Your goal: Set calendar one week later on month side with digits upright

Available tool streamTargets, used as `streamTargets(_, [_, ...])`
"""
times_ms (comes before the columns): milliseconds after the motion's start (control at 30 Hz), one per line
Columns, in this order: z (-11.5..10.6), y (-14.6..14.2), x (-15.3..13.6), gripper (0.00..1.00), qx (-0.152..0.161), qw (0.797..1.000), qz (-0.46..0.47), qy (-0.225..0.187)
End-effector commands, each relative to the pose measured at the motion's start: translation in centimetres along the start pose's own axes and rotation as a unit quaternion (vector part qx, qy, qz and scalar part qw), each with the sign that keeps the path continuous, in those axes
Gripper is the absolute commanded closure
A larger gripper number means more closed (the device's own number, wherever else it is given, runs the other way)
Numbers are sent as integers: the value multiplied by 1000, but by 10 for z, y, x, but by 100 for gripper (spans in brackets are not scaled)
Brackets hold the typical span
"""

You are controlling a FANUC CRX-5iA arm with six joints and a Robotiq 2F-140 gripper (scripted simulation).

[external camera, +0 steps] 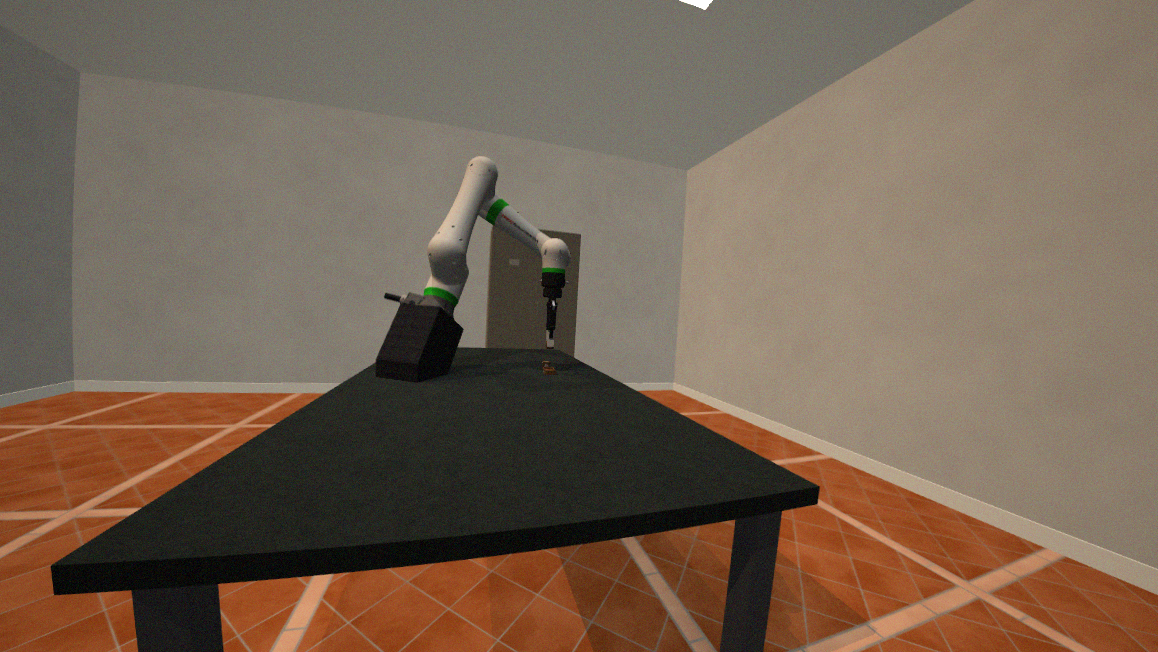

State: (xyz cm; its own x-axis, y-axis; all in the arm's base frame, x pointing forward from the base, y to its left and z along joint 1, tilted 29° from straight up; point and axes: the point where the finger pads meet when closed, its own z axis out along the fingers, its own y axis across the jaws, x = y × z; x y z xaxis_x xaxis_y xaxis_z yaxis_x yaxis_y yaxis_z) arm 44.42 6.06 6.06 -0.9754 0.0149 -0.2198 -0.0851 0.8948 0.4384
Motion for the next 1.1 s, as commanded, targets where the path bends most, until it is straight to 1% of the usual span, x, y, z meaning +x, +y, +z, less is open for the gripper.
streamTargets(0, [-11, 0, 0, 84, 0, 1000, 0, 0])
streamTargets(300, [-13, 0, 0, 84, 0, 1000, 0, 0])
streamTargets(333, [-13, -1, 0, 84, 0, 1000, 0, 0])
streamTargets(367, [-12, -9, -1, 84, 0, 1000, 0, 0])
streamTargets(433, [-12, -9, -1, 84, 0, 1000, 0, 0])
streamTargets(467, [-11, -25, -3, 84, 1, 1000, 0, 1])
streamTargets(533, [-7, -74, -4, 84, 2, 1000, 0, 1])
streamTargets(600, [-7, -74, -4, 84, 2, 1000, 0, 1])
streamTargets(633, [-5, -97, -3, 84, 1, 1000, 0, 1])
streamTargets(667, [-5, -97, -3, 84, 1, 1000, 0, 1])
streamTargets(700, [-4, -114, -1, 84, 0, 1000, 0, 0])
streamTargets(733, [-4, -114, -1, 84, 0, 1000, 0, 0])
streamTargets(767, [-4, -122, 0, 84, 0, 1000, 0, 0])
streamTargets(800, [-4, -123, 0, 84, 0, 1000, 0, 0])
streamTargets(1067, [-4, -123, 0, 84, 0, 1000, 0, 0])
